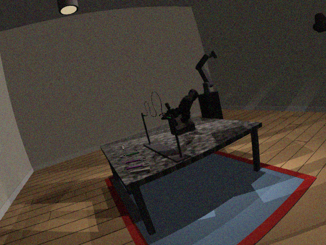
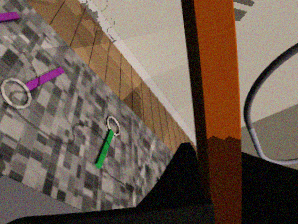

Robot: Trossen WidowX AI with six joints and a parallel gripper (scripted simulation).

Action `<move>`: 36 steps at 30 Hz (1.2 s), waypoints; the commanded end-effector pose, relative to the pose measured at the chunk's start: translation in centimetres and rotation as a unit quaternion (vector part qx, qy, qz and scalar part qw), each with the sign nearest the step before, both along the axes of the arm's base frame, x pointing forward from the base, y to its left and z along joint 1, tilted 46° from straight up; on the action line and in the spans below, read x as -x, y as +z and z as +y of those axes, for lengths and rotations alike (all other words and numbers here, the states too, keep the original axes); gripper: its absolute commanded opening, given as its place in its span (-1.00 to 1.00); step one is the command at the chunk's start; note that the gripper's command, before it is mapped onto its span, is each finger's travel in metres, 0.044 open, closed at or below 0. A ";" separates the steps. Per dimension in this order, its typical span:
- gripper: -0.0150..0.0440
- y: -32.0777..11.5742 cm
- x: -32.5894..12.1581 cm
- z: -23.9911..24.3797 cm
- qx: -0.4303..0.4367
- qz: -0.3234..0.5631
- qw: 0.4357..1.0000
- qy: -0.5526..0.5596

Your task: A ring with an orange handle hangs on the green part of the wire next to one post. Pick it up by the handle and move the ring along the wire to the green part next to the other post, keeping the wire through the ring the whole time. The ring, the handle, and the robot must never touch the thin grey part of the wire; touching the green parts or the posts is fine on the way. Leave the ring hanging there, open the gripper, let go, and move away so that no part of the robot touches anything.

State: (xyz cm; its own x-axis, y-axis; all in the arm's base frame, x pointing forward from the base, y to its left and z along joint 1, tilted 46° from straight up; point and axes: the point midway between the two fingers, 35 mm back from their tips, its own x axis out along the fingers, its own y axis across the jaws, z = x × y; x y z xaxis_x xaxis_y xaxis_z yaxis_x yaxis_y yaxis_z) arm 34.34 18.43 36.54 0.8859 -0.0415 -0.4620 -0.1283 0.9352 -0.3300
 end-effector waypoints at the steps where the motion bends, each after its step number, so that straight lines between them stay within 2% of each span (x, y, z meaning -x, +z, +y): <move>1: -1.00 0.4 -0.1 -1.3 0.045 -0.005 0.999 -0.002; 23: -1.00 5.6 -0.9 -7.3 0.304 -0.037 0.952 0.001; 36: -1.00 8.7 -2.2 -9.2 0.403 -0.078 0.911 0.032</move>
